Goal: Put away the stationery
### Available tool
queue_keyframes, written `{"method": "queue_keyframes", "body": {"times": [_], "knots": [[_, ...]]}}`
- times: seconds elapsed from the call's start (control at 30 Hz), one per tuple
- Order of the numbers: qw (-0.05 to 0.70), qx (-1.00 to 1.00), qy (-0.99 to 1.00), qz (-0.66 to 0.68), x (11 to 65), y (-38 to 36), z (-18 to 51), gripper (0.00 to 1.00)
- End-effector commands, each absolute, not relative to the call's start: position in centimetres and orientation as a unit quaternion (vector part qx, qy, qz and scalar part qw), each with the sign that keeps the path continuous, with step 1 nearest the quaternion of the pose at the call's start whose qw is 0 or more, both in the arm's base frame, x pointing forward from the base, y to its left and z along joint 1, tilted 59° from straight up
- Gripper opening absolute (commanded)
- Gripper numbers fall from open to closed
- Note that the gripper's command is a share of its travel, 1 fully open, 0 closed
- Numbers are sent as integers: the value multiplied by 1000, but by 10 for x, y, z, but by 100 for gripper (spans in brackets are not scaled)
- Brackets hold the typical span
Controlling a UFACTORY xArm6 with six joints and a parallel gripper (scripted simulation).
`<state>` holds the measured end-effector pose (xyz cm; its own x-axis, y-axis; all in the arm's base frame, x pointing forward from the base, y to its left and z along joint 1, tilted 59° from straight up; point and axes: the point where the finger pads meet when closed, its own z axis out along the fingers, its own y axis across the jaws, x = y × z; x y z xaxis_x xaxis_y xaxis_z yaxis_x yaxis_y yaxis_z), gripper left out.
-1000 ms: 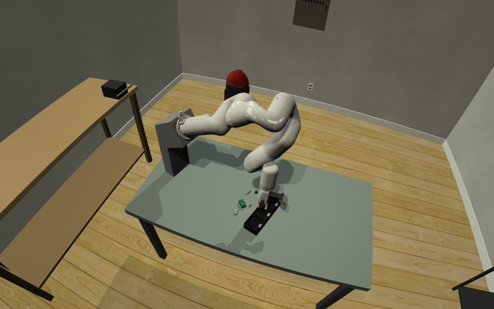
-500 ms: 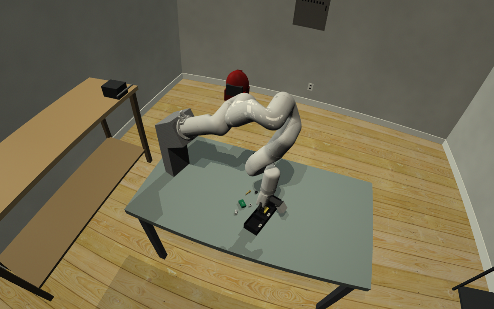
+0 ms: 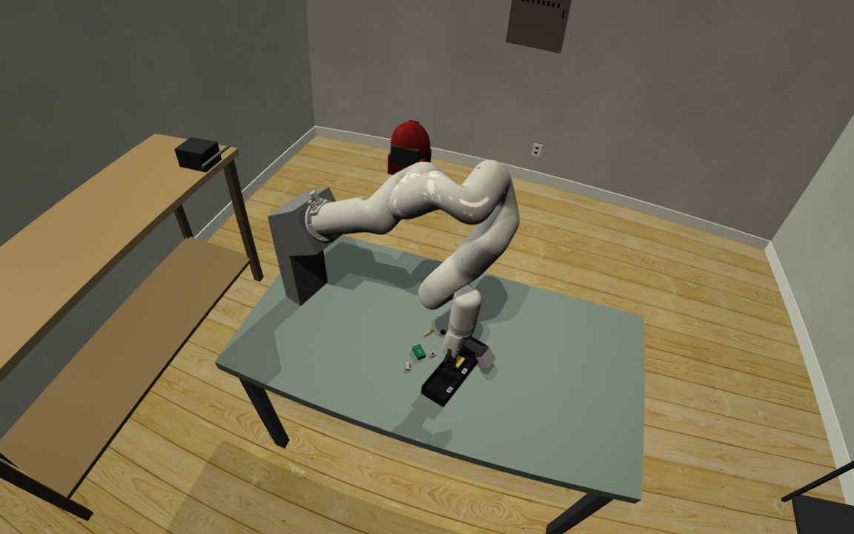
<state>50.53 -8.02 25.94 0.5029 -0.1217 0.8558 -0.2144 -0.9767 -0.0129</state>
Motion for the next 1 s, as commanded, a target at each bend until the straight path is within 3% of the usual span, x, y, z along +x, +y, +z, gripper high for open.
{"method": "queue_keyframes", "body": {"times": [0.0, 0.97], "knots": [[43, 864, -95, 493, 505, -80, 260, 0], [43, 864, -95, 493, 544, -88, 236, 0]]}}
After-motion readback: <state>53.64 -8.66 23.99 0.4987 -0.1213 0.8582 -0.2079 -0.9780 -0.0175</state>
